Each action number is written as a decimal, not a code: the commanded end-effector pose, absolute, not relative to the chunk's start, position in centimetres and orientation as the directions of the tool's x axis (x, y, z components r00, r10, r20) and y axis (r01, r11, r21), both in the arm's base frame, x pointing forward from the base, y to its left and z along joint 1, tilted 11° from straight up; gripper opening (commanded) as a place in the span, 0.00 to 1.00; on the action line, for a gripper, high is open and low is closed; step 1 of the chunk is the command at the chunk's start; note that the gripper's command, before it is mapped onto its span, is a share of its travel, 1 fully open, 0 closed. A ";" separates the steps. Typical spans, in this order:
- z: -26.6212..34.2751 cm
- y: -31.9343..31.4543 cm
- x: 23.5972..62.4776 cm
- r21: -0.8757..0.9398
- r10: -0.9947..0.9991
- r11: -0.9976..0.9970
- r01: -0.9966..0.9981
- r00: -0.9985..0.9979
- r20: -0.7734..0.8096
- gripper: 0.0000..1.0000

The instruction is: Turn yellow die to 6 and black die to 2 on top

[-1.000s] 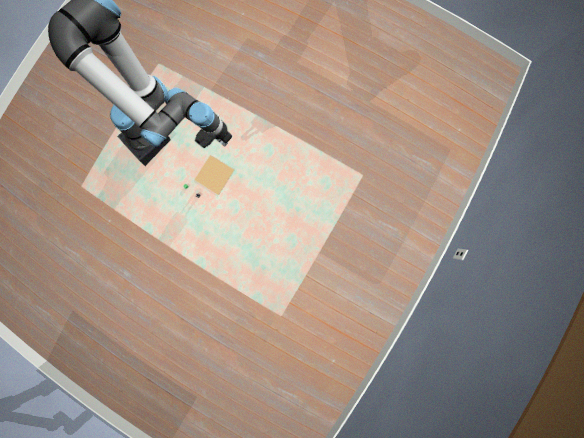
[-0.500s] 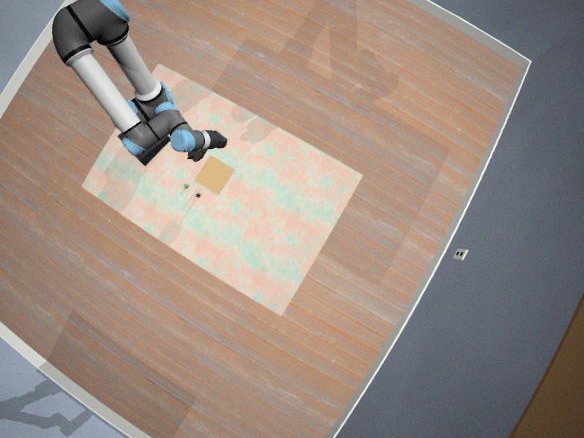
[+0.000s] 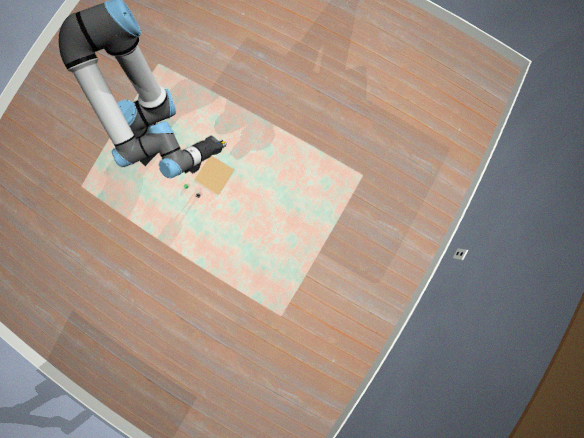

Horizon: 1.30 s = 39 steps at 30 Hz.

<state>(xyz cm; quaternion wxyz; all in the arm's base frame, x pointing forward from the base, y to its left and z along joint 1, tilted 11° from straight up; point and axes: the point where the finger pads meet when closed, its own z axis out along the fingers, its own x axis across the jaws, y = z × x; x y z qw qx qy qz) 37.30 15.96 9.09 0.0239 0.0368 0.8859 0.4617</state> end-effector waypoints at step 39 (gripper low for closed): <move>5.9 16.4 37.4 0.954 0.088 0.300 0.011 -0.996 -0.016 0.34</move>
